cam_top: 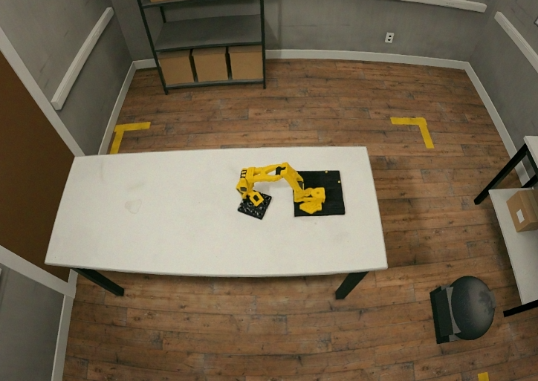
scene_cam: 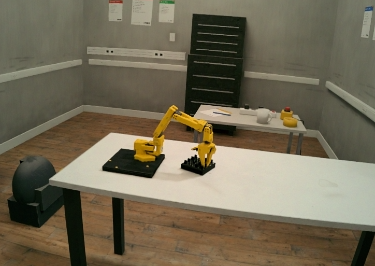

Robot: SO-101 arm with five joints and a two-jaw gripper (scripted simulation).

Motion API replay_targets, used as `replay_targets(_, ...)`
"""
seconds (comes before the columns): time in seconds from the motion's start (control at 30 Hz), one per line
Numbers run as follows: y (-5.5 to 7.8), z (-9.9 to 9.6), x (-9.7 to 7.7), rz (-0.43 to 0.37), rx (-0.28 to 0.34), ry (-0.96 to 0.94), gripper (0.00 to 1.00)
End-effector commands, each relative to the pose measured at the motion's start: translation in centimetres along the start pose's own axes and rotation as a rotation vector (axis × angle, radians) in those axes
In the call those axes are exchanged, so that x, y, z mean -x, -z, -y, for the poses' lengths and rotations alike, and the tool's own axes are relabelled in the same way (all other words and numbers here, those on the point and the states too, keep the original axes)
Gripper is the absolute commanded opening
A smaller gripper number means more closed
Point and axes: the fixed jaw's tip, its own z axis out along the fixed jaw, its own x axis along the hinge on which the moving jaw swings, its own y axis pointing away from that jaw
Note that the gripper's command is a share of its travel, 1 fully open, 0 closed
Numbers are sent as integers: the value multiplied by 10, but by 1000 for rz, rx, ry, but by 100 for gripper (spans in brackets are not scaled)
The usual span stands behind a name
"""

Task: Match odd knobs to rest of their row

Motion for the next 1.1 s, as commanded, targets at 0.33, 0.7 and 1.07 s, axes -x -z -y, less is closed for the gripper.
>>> replay_targets(0.33,-2,-1,3,15,11,-215,1)
replay_targets(0.7,-2,-1,4,14,13,-407,1)
replay_targets(1.07,-2,-1,4,14,13,-443,1)
